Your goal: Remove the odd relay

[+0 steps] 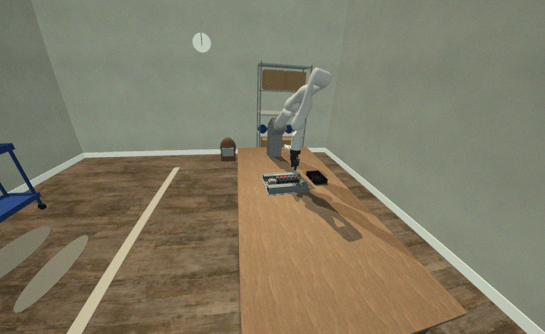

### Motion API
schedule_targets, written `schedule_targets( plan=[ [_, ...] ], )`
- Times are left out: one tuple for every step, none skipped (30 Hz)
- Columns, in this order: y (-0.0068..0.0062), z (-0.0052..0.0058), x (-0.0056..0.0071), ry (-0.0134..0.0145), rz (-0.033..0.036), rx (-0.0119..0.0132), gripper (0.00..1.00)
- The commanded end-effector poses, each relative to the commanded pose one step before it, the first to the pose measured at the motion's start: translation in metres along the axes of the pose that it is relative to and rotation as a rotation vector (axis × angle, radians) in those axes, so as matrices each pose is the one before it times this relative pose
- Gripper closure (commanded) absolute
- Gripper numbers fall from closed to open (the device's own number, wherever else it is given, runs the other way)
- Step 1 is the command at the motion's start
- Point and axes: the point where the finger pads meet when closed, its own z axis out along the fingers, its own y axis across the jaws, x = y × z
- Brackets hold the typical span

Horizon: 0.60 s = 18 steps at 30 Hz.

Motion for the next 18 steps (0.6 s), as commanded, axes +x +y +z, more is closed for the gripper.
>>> schedule_targets(
  plan=[
    [-0.00035, -0.00018, 0.00097, 0.00036, 0.00007, 0.00105, 0.39],
    [0.00007, 0.00042, 0.00165, 0.00002, -0.00002, -0.00004, 0.39],
    [0.00011, 0.00063, 0.00258, 0.00001, -0.00001, -0.00001, 0.39],
    [0.00014, 0.00078, 0.00332, -0.00004, 0.00005, 0.00007, 0.39],
    [0.00017, 0.00099, 0.00394, 0.00003, -0.00004, -0.00007, 0.39],
    [0.00017, 0.00094, 0.00396, -0.00002, 0.00003, 0.00005, 0.39],
    [0.0, 0.0, 0.0, 0.0, 0.0, 0.0, 0.39],
    [0.0, 0.0, 0.0, 0.0, 0.0, 0.0, 0.39],
    [0.00015, 0.00091, 0.00367, 0.00001, -0.00002, -0.00004, 0.39],
    [0.00012, 0.0007, 0.0029, 0.0, 0.0, 0.0, 0.39],
    [0.00008, 0.00044, 0.00186, -0.00001, 0.00002, 0.00004, 0.39],
    [0.00004, 0.00019, 0.00083, -0.00001, 0.00001, 0.00003, 0.39],
    [0.00001, 0.00003, 0.00014, 0.0, 0.0, 0.00001, 0.39],
    [0.0, 0.0, 0.0, 0.0, 0.0, 0.0, 0.39],
    [0.0, 0.0, 0.0, 0.0, 0.0, 0.0, 0.39],
    [0.0, 0.0, 0.0, 0.0, 0.0, 0.0, 0.39],
    [0.0, 0.0, 0.0, 0.0, 0.0, 0.0, 0.39],
    [0.0, 0.0, 0.0, 0.0, 0.0, 0.0, 0.39]
  ],
)
